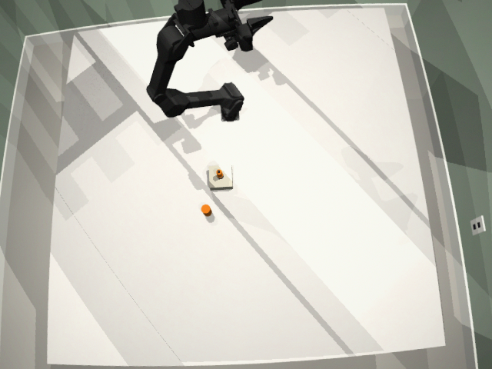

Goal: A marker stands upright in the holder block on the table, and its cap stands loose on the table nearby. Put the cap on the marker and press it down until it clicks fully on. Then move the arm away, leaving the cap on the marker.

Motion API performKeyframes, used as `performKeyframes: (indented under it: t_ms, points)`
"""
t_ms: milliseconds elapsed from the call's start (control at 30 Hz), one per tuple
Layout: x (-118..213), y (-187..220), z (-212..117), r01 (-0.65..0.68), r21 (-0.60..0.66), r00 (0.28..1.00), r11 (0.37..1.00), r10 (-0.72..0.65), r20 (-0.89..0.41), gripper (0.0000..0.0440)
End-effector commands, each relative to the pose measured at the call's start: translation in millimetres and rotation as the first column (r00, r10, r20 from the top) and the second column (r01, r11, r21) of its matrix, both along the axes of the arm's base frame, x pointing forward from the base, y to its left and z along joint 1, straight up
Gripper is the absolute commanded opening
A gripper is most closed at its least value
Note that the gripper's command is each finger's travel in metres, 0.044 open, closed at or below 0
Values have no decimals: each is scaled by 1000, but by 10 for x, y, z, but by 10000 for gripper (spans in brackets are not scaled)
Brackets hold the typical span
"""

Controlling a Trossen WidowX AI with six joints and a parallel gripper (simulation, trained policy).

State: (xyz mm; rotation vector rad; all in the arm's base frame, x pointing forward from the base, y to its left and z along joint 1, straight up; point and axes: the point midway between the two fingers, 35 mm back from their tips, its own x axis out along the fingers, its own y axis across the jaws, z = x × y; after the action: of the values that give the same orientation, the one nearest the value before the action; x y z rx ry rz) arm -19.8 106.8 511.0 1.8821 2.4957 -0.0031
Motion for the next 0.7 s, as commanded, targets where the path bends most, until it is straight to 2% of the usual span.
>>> performKeyframes:
  t_ms: [0, 667]
  points:
    - [-22, 68, -55, 18, -36, 1000, 999, -17, 15, 330]
    - [-21, 340, -292, 118, -169, 991, 979, -105, 85, 324]
